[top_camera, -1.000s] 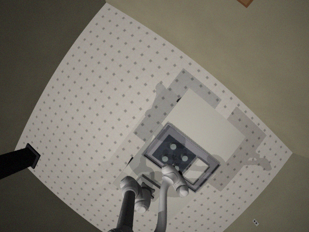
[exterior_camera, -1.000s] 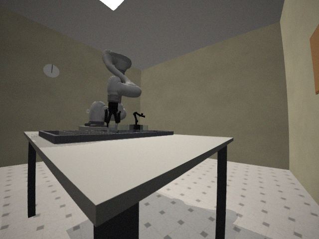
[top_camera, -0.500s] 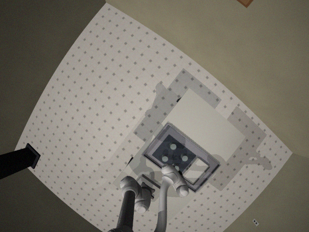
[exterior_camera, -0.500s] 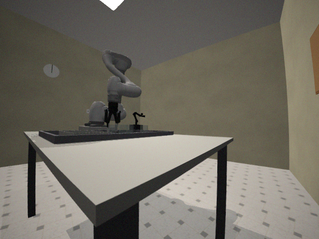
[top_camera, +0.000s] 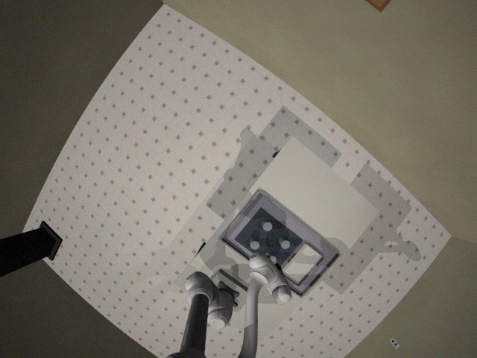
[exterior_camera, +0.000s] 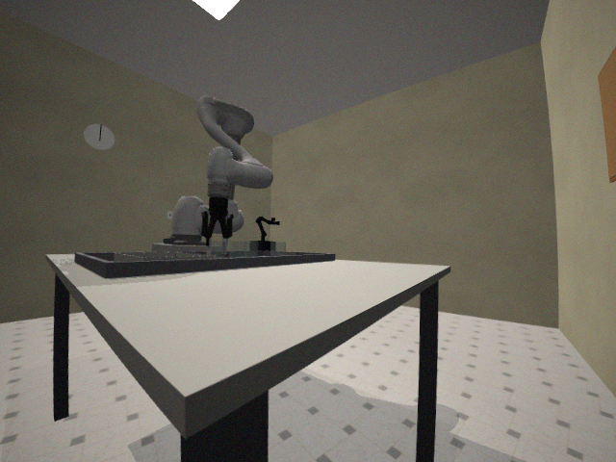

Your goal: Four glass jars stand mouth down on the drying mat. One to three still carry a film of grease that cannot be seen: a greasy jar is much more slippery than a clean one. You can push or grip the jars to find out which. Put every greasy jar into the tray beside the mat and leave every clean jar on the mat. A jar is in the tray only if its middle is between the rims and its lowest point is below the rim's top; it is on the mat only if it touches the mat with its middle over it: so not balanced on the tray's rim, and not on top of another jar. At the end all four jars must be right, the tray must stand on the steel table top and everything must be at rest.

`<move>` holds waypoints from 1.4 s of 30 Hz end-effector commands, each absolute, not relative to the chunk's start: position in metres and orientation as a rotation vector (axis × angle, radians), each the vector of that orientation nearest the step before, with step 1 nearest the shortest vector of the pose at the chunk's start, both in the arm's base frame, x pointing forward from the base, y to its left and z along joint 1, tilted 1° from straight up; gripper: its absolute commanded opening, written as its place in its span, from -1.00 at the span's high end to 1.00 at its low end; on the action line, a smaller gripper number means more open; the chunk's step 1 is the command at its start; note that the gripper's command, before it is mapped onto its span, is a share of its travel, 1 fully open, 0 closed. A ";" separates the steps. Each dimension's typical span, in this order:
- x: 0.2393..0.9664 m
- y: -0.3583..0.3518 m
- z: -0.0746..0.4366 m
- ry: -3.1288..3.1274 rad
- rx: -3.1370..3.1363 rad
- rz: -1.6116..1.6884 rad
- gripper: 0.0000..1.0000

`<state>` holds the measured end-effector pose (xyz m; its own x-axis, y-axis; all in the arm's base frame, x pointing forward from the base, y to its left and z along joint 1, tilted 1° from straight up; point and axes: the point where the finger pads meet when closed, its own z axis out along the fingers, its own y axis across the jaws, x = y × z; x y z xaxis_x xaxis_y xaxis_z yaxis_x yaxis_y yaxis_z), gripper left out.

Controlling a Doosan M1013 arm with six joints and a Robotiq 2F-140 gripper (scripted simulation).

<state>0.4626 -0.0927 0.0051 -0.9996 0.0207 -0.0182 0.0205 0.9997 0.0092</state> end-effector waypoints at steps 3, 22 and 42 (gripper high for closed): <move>0.463 -0.093 0.005 3.123 0.032 0.014 0.26; 0.463 -0.093 0.005 3.123 0.032 0.014 0.32; 0.463 -0.093 0.005 3.123 0.032 0.014 1.00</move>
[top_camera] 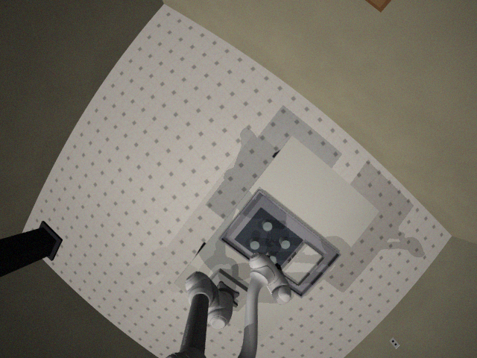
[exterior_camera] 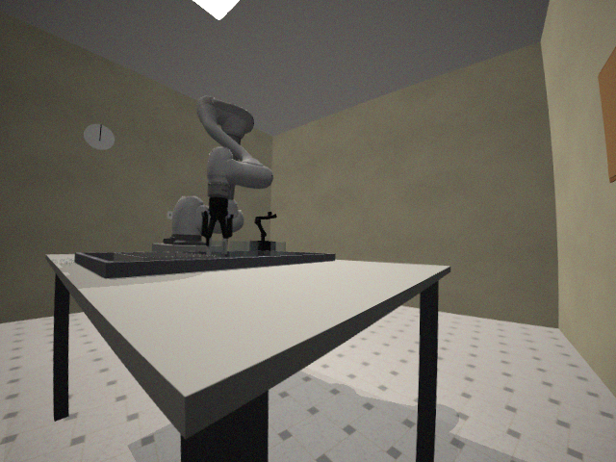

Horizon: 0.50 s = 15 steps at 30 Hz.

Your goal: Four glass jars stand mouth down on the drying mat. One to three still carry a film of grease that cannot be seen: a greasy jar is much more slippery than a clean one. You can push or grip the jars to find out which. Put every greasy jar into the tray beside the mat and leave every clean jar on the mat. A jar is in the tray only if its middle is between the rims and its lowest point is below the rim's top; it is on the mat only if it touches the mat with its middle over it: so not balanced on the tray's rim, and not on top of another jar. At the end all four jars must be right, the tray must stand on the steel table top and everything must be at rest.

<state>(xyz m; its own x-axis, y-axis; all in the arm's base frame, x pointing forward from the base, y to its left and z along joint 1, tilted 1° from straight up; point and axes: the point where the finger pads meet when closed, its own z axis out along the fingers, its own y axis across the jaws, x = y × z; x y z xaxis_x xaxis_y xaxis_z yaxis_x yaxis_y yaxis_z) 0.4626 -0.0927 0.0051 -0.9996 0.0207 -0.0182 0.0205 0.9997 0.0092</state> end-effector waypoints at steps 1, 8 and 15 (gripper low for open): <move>0.463 -0.093 0.005 3.123 0.032 0.014 1.00; 0.462 -0.093 0.023 3.123 0.032 0.014 1.00; 0.462 -0.093 0.042 3.123 0.032 0.014 1.00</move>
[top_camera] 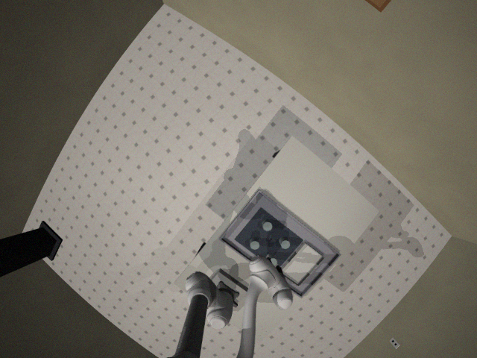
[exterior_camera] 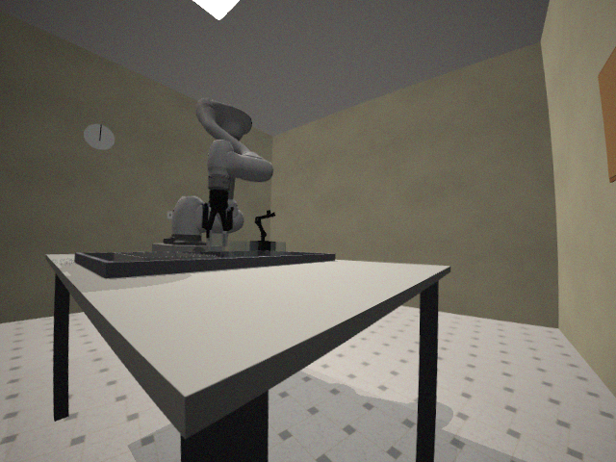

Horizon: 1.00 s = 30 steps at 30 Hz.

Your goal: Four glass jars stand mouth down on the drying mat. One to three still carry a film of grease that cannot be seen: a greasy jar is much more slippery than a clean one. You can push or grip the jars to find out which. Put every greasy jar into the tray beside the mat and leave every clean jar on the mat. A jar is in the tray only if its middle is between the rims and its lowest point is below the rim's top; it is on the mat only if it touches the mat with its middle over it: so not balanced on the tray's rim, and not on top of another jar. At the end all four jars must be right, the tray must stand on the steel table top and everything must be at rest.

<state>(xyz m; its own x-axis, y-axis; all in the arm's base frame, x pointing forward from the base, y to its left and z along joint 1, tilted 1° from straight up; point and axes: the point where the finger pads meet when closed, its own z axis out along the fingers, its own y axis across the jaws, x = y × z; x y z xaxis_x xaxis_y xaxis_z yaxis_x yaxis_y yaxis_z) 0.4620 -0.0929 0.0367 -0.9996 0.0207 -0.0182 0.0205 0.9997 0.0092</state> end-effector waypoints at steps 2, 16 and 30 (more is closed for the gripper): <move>0.462 -0.093 0.042 3.123 0.032 0.014 1.00; 0.461 -0.093 0.078 3.123 0.032 0.014 1.00; 0.461 -0.094 0.110 3.123 0.032 0.014 1.00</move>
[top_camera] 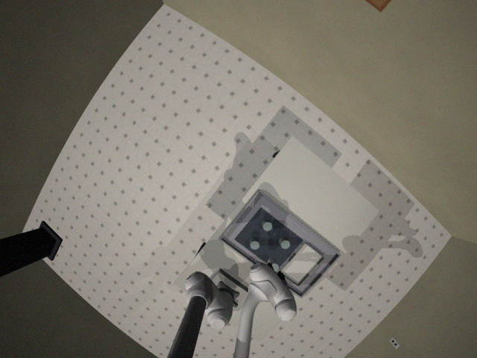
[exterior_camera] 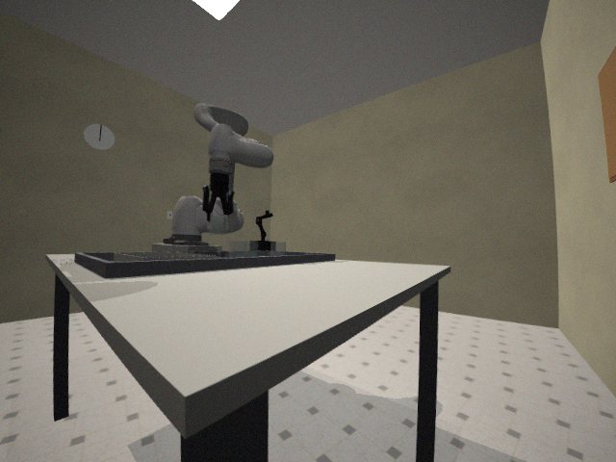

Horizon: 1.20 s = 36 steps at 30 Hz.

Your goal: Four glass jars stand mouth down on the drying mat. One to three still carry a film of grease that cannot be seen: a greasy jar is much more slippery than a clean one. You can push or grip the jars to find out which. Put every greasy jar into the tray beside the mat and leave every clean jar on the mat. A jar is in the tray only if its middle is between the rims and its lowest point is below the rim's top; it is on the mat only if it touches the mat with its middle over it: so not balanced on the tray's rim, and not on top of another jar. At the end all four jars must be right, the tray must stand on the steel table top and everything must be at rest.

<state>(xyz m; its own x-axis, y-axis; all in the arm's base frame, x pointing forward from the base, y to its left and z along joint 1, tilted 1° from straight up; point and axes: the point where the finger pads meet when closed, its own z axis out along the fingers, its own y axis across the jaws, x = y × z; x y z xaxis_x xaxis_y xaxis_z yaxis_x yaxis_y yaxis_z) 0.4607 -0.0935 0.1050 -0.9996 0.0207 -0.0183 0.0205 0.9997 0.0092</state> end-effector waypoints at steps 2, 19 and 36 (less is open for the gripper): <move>0.461 -0.094 0.115 3.123 0.032 0.014 1.00; 0.466 -0.113 0.139 3.123 0.032 0.014 1.00; 0.482 -0.160 0.139 3.123 0.032 0.014 1.00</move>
